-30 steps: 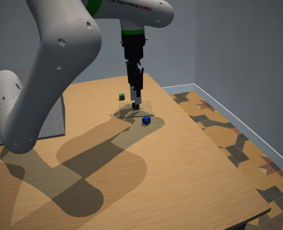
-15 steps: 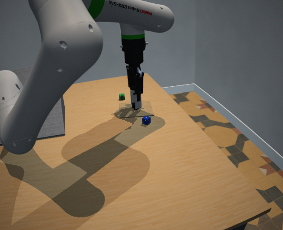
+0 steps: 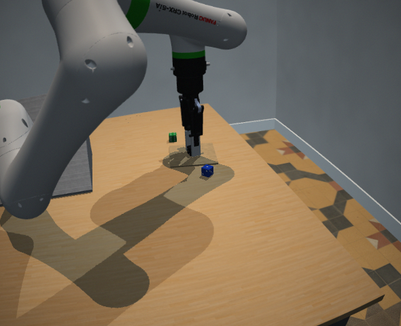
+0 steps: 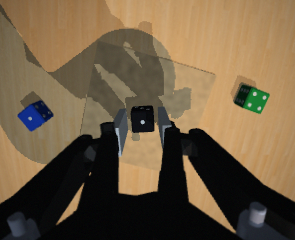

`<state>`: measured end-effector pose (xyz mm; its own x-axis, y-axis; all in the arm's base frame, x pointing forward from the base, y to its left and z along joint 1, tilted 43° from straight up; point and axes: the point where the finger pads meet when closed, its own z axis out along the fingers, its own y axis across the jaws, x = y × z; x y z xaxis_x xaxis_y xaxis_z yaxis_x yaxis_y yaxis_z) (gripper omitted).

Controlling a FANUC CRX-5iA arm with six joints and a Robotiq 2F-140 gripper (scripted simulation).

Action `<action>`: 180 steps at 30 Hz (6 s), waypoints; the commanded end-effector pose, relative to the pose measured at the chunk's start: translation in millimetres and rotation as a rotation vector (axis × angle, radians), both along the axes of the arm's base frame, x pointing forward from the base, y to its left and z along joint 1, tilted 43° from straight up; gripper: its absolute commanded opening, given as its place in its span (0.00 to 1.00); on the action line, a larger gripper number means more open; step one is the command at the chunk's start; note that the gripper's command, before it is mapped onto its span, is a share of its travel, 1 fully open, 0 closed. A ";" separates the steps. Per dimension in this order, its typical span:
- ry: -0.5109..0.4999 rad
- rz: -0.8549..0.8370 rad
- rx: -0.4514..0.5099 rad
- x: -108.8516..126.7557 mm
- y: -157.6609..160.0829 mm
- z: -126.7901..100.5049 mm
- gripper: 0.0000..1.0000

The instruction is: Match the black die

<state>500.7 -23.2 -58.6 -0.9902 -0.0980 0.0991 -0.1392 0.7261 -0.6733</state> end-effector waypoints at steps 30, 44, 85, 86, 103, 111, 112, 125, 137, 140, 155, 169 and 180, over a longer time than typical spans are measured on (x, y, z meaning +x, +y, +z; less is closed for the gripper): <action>0.000 0.000 0.000 0.1 0.2 0.1 0.25; 0.000 0.000 0.000 0.1 0.2 0.1 0.13; 0.000 0.000 0.000 0.7 64.0 68.8 0.13; 0.000 0.000 0.000 0.7 65.9 70.8 0.13; -0.039 -0.041 0.000 4.7 63.1 68.0 0.13; -0.067 -0.066 0.000 7.3 59.7 64.3 0.13; -0.074 -0.059 0.001 7.2 59.6 64.2 0.13; -0.323 0.180 0.040 0.7 58.6 60.7 0.13; -0.601 0.433 0.063 -8.0 53.0 59.5 0.13; -0.647 0.478 0.073 -9.1 53.5 59.3 0.13; -0.848 0.671 0.100 -15.1 51.7 57.0 0.13; -0.848 0.671 0.100 -15.1 42.4 46.9 0.13; -0.848 0.671 0.100 -15.3 20.8 23.6 0.13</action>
